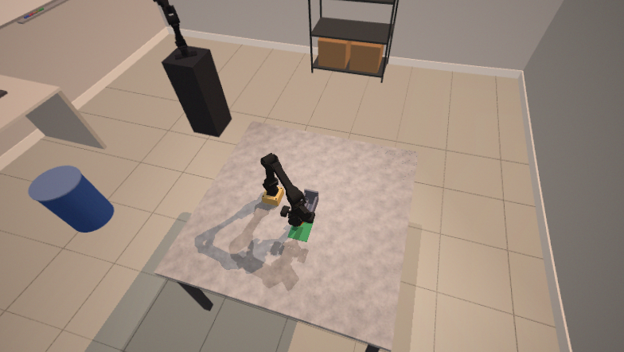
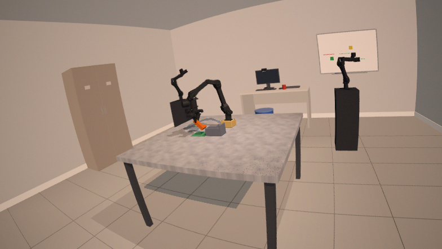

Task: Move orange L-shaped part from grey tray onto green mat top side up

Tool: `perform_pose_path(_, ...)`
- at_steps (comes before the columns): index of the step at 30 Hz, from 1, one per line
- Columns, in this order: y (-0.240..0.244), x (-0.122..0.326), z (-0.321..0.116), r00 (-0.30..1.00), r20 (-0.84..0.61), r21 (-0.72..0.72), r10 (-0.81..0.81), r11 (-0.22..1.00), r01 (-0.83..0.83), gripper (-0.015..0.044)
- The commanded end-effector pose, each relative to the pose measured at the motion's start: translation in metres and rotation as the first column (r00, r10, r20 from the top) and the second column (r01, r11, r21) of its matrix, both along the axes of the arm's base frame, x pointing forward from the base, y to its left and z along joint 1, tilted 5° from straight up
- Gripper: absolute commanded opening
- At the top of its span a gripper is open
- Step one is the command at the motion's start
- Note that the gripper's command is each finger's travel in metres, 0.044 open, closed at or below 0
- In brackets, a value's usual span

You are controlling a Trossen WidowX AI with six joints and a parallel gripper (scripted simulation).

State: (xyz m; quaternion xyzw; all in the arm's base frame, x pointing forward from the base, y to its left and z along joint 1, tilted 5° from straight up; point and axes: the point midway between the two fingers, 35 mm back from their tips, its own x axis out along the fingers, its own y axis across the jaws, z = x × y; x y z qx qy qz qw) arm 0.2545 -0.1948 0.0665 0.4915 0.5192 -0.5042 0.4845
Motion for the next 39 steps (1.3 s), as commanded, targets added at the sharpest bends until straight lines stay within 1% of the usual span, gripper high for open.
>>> perform_pose_path(1, 0.000, -0.001, -0.007, 1.000, -0.004, -0.001, 0.004, 1.000, -0.004, 0.0000)
perform_pose_path(20, 0.001, -0.003, -0.036, 1.000, -0.004, 0.000, 0.004, 1.000, -0.004, 0.0000)
perform_pose_path(34, 0.002, -0.003, -0.037, 1.000, -0.003, 0.002, 0.000, 1.000, 0.000, 0.0000)
perform_pose_path(39, 0.002, -0.003, -0.037, 1.000, -0.003, 0.002, 0.000, 1.000, 0.000, 0.0131)
